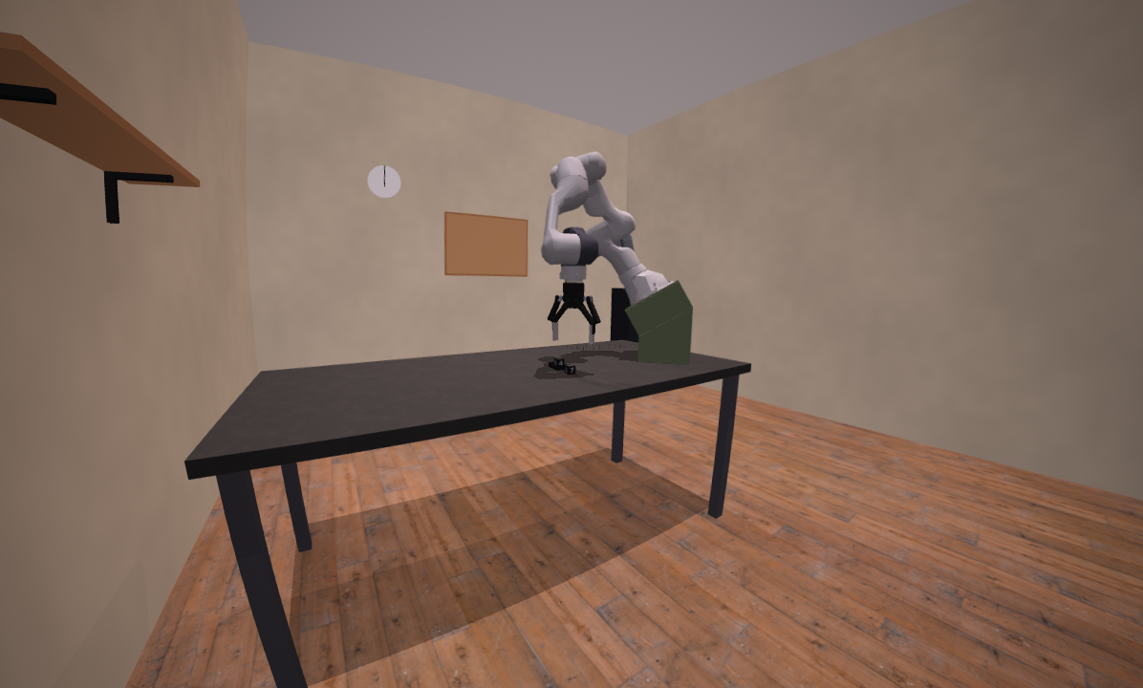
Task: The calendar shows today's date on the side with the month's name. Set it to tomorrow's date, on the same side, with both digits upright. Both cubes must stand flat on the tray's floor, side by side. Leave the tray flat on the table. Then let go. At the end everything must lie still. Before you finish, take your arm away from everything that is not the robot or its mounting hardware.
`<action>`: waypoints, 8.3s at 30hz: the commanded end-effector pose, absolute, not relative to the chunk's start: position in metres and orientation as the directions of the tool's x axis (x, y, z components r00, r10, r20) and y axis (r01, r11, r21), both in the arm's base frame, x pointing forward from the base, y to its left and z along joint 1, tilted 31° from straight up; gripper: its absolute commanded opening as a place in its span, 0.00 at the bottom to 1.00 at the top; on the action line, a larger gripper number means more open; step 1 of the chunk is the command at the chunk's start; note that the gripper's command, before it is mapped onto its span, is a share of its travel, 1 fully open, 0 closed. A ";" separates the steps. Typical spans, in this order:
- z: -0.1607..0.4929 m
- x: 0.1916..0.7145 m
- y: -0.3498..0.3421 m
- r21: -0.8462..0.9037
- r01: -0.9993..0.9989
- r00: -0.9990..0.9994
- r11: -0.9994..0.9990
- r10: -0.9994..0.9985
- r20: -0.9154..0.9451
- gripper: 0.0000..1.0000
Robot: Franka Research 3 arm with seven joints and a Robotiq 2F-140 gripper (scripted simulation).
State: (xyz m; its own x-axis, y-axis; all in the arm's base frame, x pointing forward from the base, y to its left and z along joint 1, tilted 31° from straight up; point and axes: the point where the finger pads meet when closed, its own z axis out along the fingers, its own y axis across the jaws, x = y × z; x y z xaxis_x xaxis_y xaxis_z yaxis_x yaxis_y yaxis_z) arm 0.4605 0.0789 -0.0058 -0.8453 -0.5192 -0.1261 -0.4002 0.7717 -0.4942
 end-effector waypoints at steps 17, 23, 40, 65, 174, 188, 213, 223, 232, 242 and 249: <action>-0.004 0.465 0.075 -0.486 -0.776 -0.527 0.402 -0.837 0.150 1.00; -0.004 0.466 0.076 -0.465 -0.834 -0.426 0.295 -0.881 0.206 1.00; -0.003 0.471 0.081 -0.385 -0.923 -0.126 -0.014 -0.933 0.336 1.00; -0.003 0.471 0.081 -0.385 -0.923 -0.126 -0.014 -0.933 0.336 0.28; -0.047 0.491 0.063 -0.385 -0.923 -0.126 -0.014 -0.933 0.336 0.28; -0.047 0.491 0.065 -0.385 -0.923 -0.126 -0.014 -0.933 0.336 0.28; -0.047 0.491 0.065 -0.385 -0.923 -0.126 -0.014 -0.933 0.336 0.28; -0.047 0.491 0.065 -0.385 -0.923 -0.126 -0.014 -0.933 0.336 0.28; -0.047 0.491 0.064 -0.385 -0.923 -0.126 -0.014 -0.933 0.336 0.28; -0.048 0.490 0.064 -0.385 -0.923 -0.126 -0.014 -0.933 0.336 0.28; -0.048 0.490 0.064 -0.385 -0.923 -0.126 -0.014 -0.933 0.336 0.28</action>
State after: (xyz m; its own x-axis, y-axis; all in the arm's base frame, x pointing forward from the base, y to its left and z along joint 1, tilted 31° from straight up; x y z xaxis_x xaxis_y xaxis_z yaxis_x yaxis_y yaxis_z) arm 0.4909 0.0635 -0.0465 -0.1250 -0.9323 0.3393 -0.9228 -0.0163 -0.3849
